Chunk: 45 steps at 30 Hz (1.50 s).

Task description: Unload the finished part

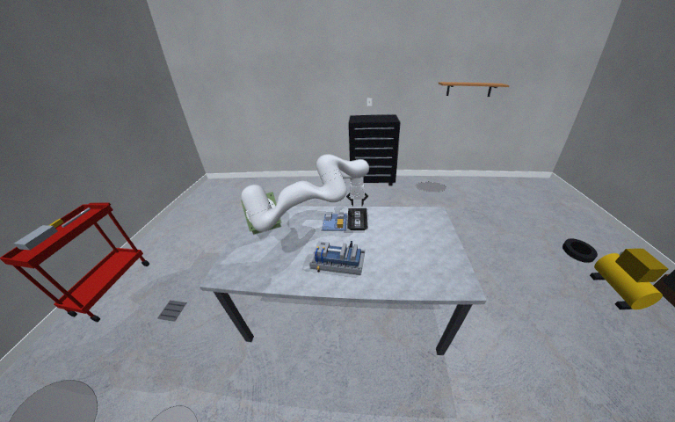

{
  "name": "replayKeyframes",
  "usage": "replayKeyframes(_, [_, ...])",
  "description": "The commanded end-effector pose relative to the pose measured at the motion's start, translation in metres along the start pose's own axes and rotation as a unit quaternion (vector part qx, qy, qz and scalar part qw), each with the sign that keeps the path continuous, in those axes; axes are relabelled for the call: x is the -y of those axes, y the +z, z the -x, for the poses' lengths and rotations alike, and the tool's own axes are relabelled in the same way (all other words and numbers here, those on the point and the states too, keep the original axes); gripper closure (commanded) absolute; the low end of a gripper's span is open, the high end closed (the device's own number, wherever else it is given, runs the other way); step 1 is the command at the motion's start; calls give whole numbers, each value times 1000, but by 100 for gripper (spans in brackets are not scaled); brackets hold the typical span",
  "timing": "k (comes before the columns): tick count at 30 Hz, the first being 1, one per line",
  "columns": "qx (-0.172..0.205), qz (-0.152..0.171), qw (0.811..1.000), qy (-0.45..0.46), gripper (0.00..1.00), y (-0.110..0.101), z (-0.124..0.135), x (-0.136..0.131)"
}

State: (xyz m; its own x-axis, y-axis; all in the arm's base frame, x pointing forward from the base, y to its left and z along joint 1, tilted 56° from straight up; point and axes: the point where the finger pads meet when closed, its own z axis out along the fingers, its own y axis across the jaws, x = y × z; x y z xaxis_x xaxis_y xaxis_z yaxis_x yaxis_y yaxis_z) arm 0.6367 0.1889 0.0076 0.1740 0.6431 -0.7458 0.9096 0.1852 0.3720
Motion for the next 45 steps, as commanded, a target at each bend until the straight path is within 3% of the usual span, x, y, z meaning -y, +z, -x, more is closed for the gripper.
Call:
replayKeyframes(1, [0,0,1000,0,31,-18,0,0])
replayKeyframes(14, [0,0,1000,0,31,-63,0,0])
replayKeyframes(24, [0,0,1000,0,31,-70,0,0])
replayKeyframes(25, [0,0,1000,0,100,-70,0,0])
replayKeyframes(45, [0,0,1000,0,100,-70,0,0])
